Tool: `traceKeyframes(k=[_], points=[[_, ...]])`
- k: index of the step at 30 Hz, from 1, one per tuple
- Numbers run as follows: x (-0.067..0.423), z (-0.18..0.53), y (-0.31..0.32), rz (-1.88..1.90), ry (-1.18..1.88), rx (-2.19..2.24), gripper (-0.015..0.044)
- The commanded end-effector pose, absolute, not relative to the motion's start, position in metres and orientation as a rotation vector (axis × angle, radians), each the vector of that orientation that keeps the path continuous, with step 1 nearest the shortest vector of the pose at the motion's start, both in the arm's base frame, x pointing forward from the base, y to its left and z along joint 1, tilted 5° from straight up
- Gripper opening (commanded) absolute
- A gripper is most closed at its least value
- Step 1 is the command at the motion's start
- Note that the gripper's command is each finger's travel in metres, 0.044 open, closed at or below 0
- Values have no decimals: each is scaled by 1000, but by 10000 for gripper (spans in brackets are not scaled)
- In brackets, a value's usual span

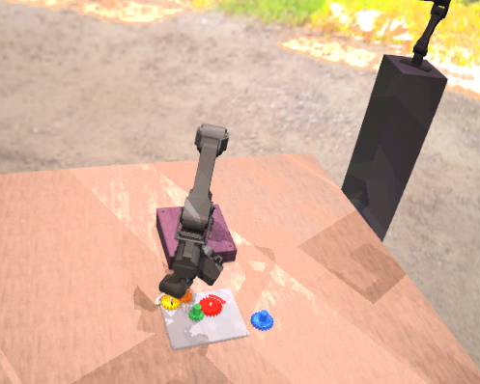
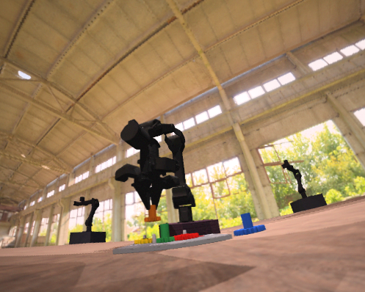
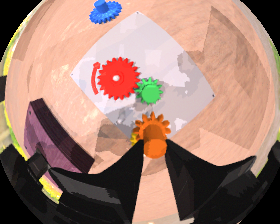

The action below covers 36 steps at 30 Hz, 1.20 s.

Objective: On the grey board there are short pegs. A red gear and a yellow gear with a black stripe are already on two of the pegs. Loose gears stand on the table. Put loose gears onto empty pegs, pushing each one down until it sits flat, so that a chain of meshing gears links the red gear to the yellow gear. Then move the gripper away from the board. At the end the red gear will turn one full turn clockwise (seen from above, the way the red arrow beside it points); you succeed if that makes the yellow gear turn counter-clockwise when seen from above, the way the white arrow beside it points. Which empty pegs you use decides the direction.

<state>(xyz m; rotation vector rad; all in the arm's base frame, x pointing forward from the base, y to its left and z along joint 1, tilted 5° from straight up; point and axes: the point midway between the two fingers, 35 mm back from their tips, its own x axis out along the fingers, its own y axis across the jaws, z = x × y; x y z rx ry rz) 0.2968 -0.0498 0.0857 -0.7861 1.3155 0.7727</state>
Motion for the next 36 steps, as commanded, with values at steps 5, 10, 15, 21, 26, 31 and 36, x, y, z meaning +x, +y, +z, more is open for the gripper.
traceKeyframes(k=[5,10,15,21,26,31,36], points=[[297,85,-49,802,1301,-813,0],[298,80,-49,868,1272,-886,0],[298,73,-49,941,1235,-968,0],[299,64,-49,962,1224,-992,0],[300,58,-48,927,1243,-952,0],[301,51,-47,845,1282,-861,0],[301,43,-47,749,1324,-753,0]])
